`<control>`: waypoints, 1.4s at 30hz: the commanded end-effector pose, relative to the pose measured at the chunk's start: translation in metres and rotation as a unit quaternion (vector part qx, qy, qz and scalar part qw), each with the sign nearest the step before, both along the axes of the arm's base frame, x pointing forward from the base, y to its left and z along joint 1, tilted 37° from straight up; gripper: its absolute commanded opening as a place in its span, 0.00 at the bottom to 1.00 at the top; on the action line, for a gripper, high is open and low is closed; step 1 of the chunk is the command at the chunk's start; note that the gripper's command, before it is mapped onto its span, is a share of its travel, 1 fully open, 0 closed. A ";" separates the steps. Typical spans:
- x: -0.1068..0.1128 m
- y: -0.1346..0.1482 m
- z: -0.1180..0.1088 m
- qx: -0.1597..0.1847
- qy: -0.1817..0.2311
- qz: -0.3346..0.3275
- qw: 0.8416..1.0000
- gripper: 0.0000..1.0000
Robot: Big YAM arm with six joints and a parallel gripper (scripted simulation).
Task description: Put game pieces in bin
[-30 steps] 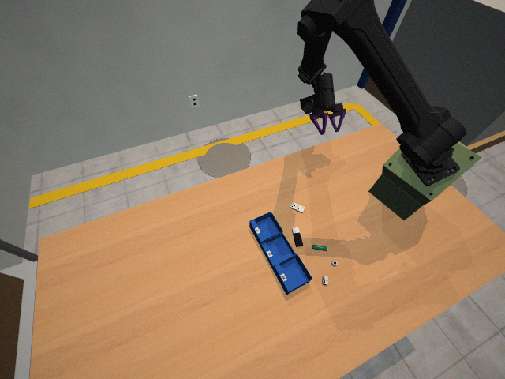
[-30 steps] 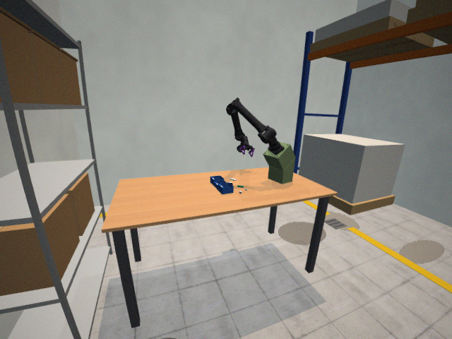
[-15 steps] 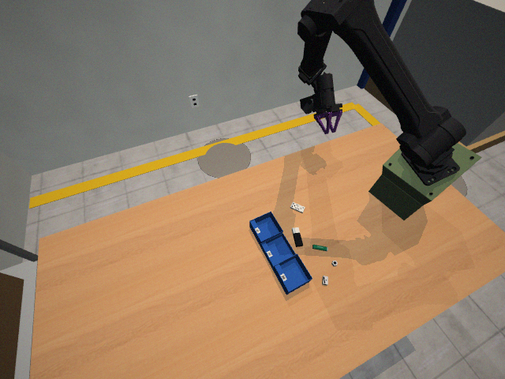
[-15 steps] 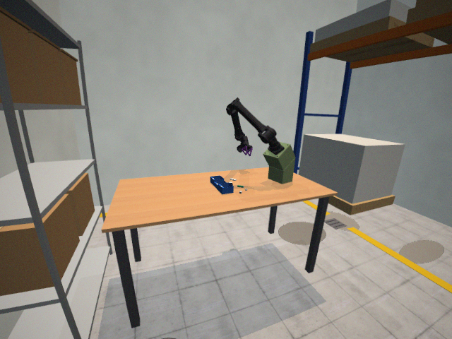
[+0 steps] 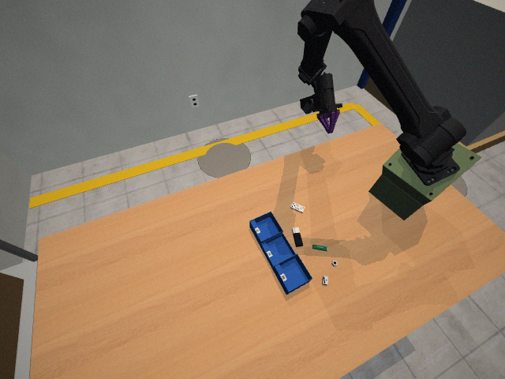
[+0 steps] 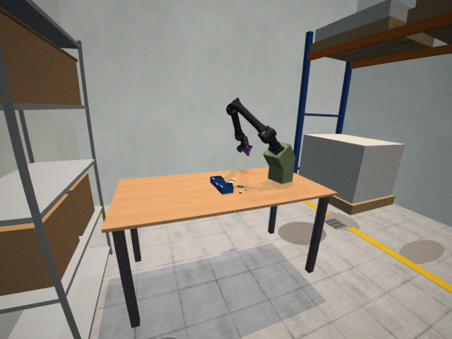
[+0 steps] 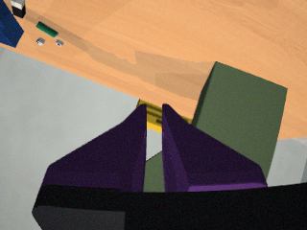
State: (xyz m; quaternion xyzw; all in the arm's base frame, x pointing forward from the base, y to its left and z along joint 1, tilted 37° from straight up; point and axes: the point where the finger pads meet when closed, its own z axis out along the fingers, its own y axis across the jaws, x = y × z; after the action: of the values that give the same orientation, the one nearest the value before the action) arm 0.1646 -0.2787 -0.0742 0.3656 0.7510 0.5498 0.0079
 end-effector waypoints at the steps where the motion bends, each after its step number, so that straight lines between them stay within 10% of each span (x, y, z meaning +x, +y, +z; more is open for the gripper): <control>1: 0.000 0.000 0.000 0.000 0.000 0.000 1.000 0.08; 15: 0.000 0.000 0.000 0.000 0.000 0.000 1.000 0.08; 24: -0.041 -0.028 0.060 -0.022 -0.007 -0.009 1.000 0.08; 42: 0.041 0.031 0.101 -0.193 0.037 0.129 0.972 0.08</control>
State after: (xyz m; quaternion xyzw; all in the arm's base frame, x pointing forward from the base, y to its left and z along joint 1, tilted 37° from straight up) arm 0.1879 -0.2540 0.0116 0.2861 0.8610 0.4200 -0.0201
